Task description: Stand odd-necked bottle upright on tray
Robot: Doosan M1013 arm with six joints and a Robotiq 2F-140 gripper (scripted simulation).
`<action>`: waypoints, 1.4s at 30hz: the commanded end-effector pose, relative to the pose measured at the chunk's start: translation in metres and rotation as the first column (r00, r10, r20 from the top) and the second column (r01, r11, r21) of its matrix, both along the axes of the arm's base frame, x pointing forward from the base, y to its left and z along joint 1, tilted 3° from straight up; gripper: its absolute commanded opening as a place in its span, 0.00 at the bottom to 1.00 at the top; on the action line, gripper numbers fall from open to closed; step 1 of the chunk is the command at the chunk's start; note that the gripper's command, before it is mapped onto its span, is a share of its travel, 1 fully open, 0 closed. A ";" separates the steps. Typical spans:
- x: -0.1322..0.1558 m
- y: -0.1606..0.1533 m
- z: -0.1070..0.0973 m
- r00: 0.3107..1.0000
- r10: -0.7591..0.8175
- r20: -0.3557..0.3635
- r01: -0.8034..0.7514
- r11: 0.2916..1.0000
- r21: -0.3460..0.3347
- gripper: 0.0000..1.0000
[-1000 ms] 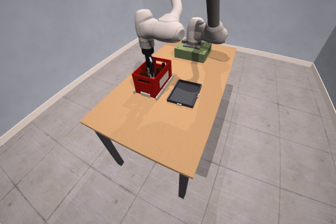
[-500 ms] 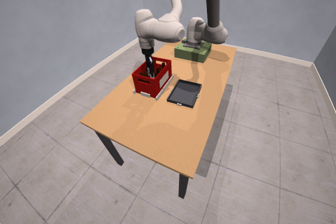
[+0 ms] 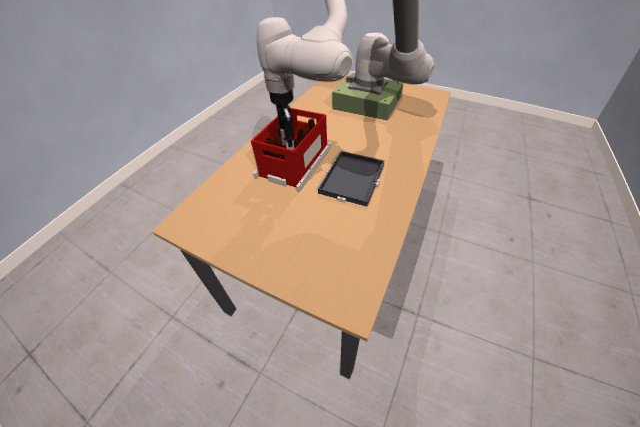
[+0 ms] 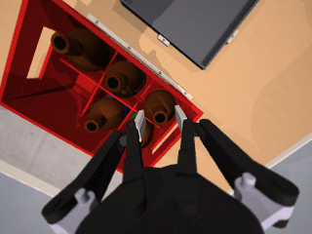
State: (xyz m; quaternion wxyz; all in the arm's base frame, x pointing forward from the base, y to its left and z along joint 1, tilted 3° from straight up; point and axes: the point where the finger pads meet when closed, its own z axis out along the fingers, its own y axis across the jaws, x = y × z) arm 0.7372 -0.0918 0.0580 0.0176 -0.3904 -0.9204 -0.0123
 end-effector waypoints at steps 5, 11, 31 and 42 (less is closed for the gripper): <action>0.000 0.004 -0.003 1.000 -0.002 -0.001 0.002 1.000 0.004 0.38; 0.000 0.004 -0.003 1.000 -0.002 -0.001 0.002 1.000 0.004 0.00; 0.000 0.004 -0.003 1.000 -0.002 -0.001 0.002 1.000 0.004 0.00; 0.000 0.004 -0.003 1.000 -0.002 -0.001 0.002 1.000 0.004 0.00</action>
